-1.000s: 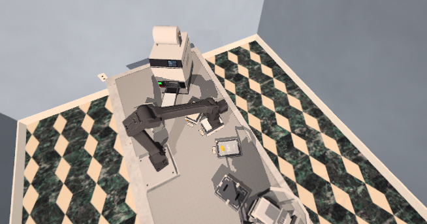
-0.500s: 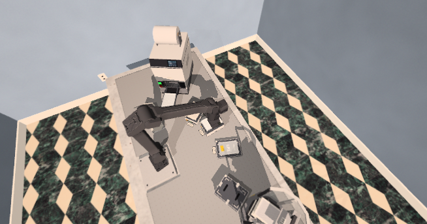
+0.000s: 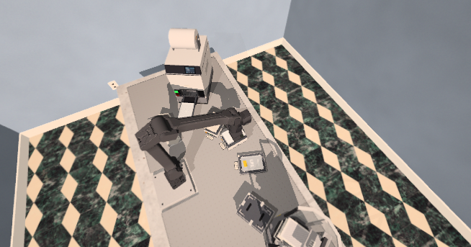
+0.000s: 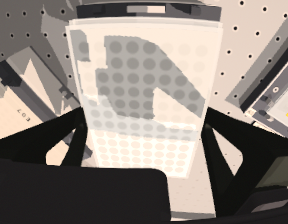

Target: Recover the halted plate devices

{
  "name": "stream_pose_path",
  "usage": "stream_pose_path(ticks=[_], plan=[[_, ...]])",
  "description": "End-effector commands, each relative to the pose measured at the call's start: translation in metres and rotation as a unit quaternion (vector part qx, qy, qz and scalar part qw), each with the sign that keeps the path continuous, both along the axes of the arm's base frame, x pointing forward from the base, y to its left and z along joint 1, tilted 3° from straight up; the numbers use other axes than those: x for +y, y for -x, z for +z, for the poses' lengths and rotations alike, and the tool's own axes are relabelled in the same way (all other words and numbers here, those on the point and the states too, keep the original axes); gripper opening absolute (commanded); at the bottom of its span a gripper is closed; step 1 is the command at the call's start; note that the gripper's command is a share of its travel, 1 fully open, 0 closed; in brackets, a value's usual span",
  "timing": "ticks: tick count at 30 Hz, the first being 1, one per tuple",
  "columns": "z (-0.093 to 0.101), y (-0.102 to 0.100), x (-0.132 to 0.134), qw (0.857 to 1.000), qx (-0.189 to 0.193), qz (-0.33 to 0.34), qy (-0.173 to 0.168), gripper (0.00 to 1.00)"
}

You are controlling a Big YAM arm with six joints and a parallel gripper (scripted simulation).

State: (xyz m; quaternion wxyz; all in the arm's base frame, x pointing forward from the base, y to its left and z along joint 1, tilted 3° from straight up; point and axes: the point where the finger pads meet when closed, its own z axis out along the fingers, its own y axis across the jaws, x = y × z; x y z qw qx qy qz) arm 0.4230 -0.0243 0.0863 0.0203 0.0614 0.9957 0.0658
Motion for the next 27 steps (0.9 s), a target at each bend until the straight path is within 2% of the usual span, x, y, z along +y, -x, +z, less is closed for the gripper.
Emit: stream_pose_path(ticks=[1, 22, 23, 27], plan=[[0.0108, -0.0118, 0.0002, 1.0, -0.016, 0.001, 0.001, 0.84], [0.0108, -0.0121, 0.0001, 1.0, -0.016, 0.001, 0.001, 0.84], [0.0034, -0.0122, 0.0054, 1.0, -0.008, 0.003, -0.001, 0.84], [0.0049, -0.0115, 0.0054, 1.0, -0.013, 0.003, 0.0, 0.84]])
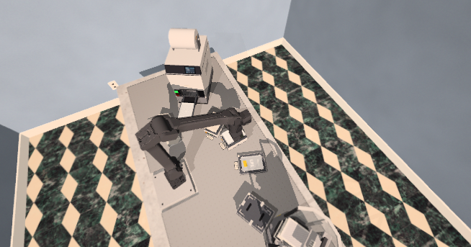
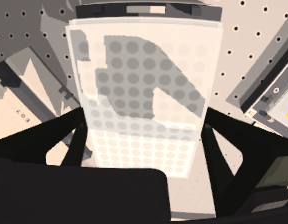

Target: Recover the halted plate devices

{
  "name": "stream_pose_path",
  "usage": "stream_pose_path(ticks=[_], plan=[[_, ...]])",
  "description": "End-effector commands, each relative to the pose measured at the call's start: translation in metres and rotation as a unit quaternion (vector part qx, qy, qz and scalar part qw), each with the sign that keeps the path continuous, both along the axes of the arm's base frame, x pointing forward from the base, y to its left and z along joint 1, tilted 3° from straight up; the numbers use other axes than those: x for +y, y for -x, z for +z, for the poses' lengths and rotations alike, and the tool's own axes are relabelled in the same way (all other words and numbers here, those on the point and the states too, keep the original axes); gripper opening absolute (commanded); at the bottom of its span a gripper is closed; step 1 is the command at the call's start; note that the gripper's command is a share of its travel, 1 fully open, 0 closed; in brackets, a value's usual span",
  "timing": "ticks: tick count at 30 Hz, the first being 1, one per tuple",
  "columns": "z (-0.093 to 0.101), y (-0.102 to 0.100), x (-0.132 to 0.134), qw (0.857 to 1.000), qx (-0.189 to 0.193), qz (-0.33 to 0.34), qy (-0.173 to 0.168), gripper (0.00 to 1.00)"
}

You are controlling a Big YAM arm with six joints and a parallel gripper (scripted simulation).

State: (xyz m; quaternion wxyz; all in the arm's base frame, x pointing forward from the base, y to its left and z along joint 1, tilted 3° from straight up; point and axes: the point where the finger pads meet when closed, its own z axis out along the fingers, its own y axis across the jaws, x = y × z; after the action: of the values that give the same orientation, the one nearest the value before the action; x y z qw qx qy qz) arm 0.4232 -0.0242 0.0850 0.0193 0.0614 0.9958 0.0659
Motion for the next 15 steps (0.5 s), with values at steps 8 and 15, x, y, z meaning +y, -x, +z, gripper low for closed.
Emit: stream_pose_path(ticks=[8, 15], plan=[[-0.004, -0.003, 0.006, 1.0, -0.001, 0.003, -0.001, 0.84], [-0.004, -0.002, 0.006, 1.0, -0.002, 0.003, -0.001, 0.84]])
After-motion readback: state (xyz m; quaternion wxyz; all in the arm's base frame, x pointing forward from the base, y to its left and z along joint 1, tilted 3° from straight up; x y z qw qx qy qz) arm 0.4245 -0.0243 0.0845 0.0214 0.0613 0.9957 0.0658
